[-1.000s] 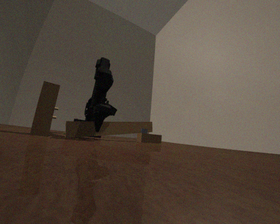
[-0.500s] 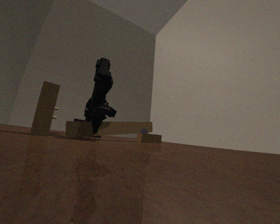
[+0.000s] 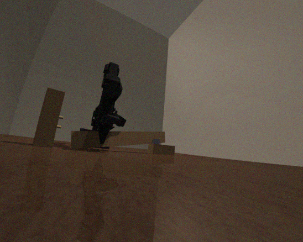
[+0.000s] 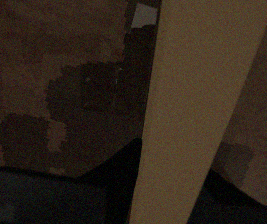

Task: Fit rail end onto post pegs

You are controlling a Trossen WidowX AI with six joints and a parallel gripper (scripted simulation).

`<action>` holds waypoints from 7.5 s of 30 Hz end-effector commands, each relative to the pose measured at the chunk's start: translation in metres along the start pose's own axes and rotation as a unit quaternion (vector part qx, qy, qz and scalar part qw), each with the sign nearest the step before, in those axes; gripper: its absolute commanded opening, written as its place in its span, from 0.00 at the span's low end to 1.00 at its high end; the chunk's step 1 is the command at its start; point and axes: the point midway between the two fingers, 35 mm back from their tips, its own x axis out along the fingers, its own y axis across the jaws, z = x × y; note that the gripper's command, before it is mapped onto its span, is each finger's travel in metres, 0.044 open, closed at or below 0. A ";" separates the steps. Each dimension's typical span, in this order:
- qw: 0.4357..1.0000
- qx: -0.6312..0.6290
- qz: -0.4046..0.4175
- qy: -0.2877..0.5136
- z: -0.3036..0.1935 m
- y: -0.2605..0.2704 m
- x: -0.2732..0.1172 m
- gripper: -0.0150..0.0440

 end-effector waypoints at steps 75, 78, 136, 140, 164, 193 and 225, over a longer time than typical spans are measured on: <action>1.000 -0.001 0.000 0.002 0.000 -0.004 -0.034 0.25; 1.000 -0.001 0.000 0.002 0.000 -0.004 -0.036 0.25; 1.000 -0.001 0.000 0.002 0.000 -0.002 -0.039 0.25; 1.000 -0.001 0.000 0.002 0.000 -0.001 -0.039 0.25; 1.000 -0.001 0.000 0.002 -0.004 -0.001 -0.039 0.25; 1.000 -0.001 0.000 0.002 -0.012 -0.002 -0.040 0.25; 1.000 -0.001 0.000 0.003 -0.022 -0.003 -0.040 0.25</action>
